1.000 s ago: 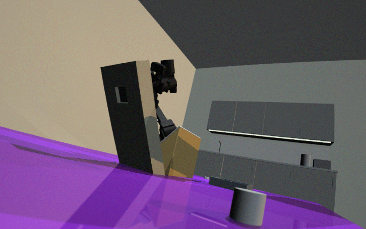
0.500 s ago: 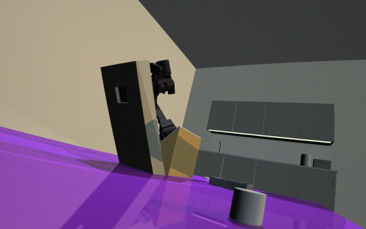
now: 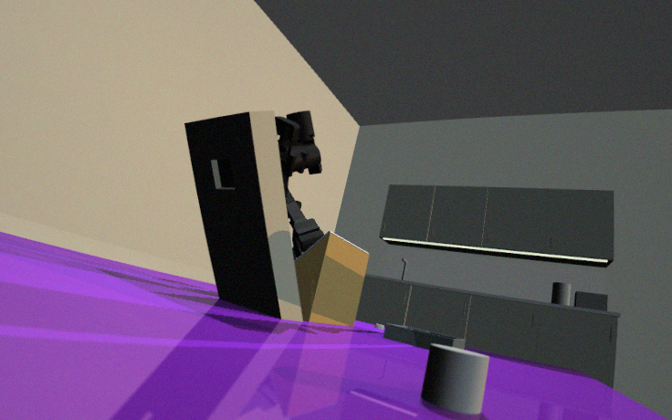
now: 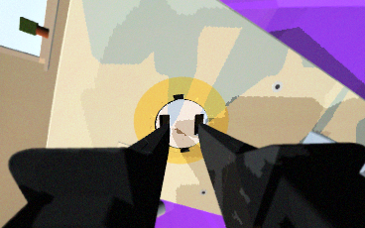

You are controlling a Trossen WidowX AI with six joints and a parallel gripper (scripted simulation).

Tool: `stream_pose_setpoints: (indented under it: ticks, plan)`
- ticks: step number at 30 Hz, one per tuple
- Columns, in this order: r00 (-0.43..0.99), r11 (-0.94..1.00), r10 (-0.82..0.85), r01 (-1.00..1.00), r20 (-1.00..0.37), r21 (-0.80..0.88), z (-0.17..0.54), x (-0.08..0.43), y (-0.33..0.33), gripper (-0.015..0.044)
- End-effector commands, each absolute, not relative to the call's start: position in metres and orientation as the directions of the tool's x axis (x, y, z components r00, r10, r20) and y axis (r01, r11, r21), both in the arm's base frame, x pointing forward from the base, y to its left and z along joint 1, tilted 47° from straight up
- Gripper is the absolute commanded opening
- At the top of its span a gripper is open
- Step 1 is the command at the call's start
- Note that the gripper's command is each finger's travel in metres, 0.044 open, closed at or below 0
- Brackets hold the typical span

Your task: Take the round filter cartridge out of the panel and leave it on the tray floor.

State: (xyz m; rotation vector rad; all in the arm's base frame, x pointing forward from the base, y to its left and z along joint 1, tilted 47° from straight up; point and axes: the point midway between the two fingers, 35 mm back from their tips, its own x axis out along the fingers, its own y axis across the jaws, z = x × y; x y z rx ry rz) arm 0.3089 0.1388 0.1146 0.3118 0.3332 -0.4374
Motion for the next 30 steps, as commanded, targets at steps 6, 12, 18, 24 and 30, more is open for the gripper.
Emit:
stream_pose_setpoints:
  ticks: [6,12,18,24,30]
  plan:
    - [0.854,0.864,-0.355,0.455,-0.381,0.216,0.1149,0.3097,0.1401,0.0116]
    - [0.854,0.864,-0.355,0.455,-0.381,0.216,0.1150,0.3101,0.1401,0.0116]
    - [0.854,0.864,-0.355,0.455,-0.381,0.216,0.1140,0.3124,0.1390,0.0116]
    - [0.854,0.864,-0.355,0.455,-0.381,0.216,0.1138,0.3122,0.1389,0.0116]
    - [0.854,0.864,-0.355,0.455,-0.381,0.216,0.1137,0.3122,0.1389,0.0116]
